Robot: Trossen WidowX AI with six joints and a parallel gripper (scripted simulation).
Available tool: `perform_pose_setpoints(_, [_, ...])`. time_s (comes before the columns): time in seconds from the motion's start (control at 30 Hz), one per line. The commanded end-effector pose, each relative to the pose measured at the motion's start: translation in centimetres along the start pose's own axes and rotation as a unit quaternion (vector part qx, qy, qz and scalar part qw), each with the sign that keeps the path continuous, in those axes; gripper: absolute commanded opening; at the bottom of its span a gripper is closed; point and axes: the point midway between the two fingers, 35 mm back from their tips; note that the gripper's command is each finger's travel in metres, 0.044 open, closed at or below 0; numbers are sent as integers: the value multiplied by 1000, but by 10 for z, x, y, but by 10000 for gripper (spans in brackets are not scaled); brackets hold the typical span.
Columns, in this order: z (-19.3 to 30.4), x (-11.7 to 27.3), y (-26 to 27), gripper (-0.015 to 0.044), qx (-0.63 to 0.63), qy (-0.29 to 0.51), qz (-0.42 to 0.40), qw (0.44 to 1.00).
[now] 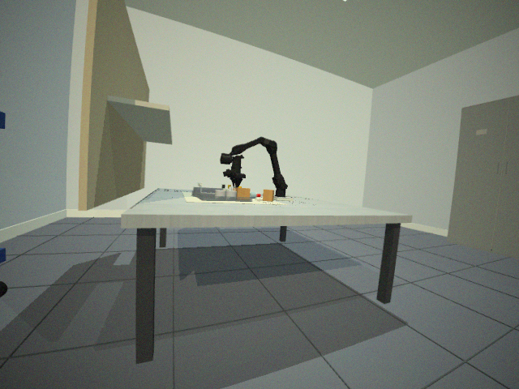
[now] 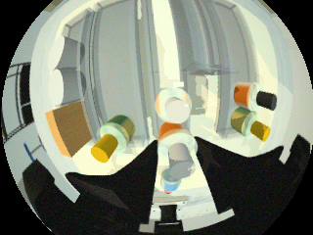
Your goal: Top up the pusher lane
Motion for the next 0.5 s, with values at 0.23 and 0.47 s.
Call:
perform_pose_setpoints(0.23, [-7,-2,1,0,-2,-13,-2,1000])
perform_pose_setpoints(0.47, [-7,-4,1,0,-2,-13,-2,1000])
Point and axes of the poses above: the point midway between the two fingers, 35 mm back from their tips, its own x axis back along the fingers, its own y axis across the jaws, z = x × y, and after that the axes turned 8 degrees about -x, right-handed
